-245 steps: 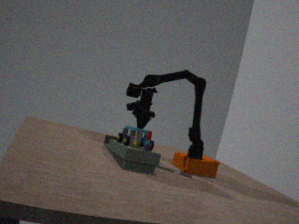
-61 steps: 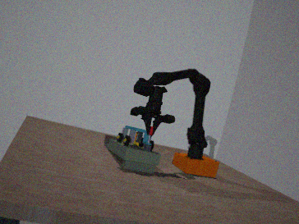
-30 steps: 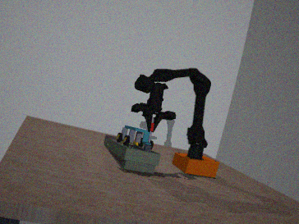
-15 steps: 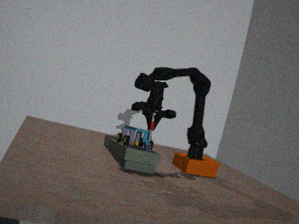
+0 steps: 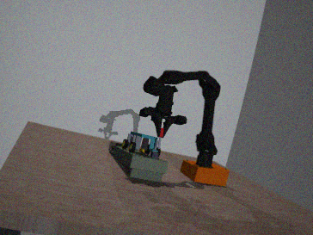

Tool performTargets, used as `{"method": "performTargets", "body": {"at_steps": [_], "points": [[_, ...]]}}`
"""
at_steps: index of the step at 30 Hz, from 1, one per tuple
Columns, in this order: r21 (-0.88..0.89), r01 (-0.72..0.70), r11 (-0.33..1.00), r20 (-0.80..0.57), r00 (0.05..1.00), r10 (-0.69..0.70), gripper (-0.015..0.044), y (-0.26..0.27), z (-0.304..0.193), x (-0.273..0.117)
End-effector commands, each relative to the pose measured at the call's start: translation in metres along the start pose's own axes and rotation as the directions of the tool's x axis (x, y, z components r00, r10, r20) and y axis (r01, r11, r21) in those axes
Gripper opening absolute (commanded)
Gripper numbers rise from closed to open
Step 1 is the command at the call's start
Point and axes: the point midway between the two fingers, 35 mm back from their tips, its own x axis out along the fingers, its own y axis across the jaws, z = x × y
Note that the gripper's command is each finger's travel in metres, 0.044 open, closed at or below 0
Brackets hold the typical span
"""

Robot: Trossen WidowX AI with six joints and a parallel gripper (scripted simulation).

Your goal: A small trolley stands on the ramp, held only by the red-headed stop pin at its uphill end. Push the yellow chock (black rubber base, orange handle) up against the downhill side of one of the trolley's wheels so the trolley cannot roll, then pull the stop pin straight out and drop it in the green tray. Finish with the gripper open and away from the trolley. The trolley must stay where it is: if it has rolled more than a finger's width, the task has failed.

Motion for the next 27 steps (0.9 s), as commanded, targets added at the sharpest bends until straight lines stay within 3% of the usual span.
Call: {"method": "performTargets", "body": {"at_steps": [1,27], "points": [[-0.001,-0.012,1.0,-0.003,1.0,0.012,0.0,0.003,-0.008,-0.002],[0.001,-0.007,1.0,-0.003,1.0,0.007,0.0,-0.061,-0.012,0.001]]}}
